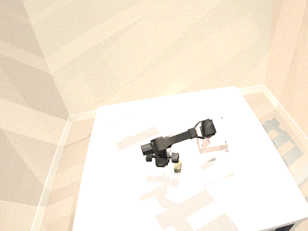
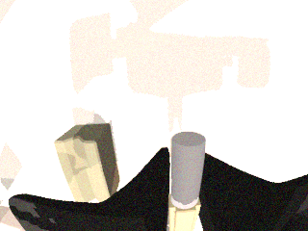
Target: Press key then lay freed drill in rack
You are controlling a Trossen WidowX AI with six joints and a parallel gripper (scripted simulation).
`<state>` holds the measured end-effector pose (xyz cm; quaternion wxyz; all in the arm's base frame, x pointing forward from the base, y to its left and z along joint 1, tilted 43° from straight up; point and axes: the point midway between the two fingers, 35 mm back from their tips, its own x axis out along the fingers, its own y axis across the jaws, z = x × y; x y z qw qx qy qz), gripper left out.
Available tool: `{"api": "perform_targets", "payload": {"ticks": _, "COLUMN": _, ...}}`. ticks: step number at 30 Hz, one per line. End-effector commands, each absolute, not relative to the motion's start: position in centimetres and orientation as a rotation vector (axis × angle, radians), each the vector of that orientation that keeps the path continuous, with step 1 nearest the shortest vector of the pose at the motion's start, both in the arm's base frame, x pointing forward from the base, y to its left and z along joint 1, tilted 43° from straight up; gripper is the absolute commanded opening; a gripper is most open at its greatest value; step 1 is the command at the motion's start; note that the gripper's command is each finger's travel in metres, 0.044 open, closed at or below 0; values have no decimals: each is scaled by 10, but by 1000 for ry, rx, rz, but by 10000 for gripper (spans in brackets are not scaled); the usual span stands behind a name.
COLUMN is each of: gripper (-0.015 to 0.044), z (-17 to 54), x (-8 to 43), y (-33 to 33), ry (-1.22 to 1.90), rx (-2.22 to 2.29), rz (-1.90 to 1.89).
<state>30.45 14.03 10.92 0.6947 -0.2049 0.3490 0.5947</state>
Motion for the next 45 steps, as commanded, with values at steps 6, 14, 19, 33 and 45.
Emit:
{"api": "perform_targets", "payload": {"ticks": 6, "gripper": 0, "z": 114, "x": 304, "y": 136, "ry": 774, "rx": -460, "rz": 1330}}
{"api": "perform_targets", "payload": {"ticks": 14, "gripper": 0, "z": 116, "x": 301, "y": 136, "ry": 774, "rx": -460, "rz": 1330}}
{"api": "perform_targets", "payload": {"ticks": 19, "gripper": 0, "z": 117, "x": 292, "y": 141, "ry": 774, "rx": -459, "rz": 1330}}
{"api": "perform_targets", "payload": {"ticks": 33, "gripper": 0, "z": 119, "x": 269, "y": 153, "ry": 774, "rx": -458, "rz": 1331}}
{"api": "perform_targets", "payload": {"ticks": 45, "gripper": 0, "z": 123, "x": 249, "y": 163, "ry": 774, "rx": -457, "rz": 1331}}
